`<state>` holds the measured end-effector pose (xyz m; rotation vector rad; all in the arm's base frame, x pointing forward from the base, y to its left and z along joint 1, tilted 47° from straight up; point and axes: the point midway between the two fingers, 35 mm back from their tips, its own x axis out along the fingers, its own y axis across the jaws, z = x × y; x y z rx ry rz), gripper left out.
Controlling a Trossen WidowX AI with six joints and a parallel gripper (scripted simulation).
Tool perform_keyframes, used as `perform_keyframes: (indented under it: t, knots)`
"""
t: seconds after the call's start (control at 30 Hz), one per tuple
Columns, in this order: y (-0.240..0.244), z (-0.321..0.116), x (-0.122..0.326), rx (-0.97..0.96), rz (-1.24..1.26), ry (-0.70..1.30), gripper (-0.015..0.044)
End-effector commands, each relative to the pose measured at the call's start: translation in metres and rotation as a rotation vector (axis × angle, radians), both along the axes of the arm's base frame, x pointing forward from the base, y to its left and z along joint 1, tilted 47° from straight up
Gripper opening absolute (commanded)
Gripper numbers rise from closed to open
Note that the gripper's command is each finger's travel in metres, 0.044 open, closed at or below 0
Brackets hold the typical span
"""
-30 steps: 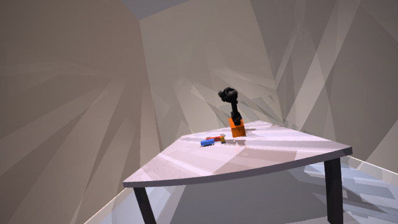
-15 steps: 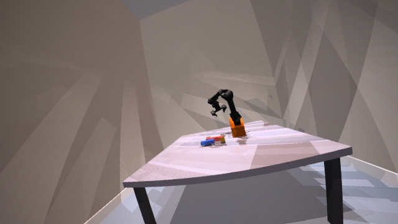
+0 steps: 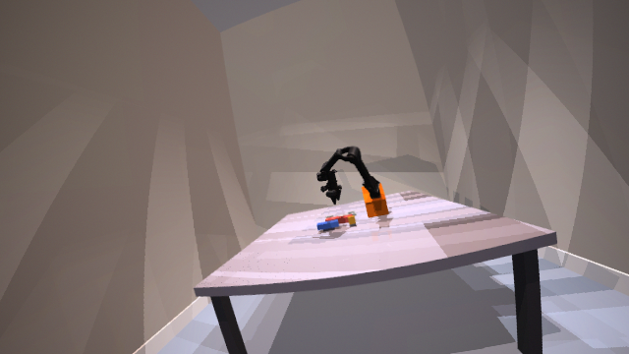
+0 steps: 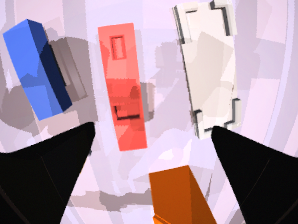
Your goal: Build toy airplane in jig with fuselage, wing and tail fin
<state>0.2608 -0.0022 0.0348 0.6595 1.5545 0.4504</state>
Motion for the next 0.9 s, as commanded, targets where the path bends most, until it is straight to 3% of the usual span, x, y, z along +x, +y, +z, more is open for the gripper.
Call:
perform_keyframes:
  t: [0.0,0.23,0.37,0.87]
  knots:
    - [0.024,0.009,0.005,0.104,0.101,-0.073,0.0440]
    - [0.027,0.007,0.005,0.103,0.101,-0.073,0.0440]
    - [0.061,-0.026,0.004,0.105,0.101,-0.074,0.0440]
    - [0.076,-0.040,0.003,0.106,0.101,-0.074,0.0440]
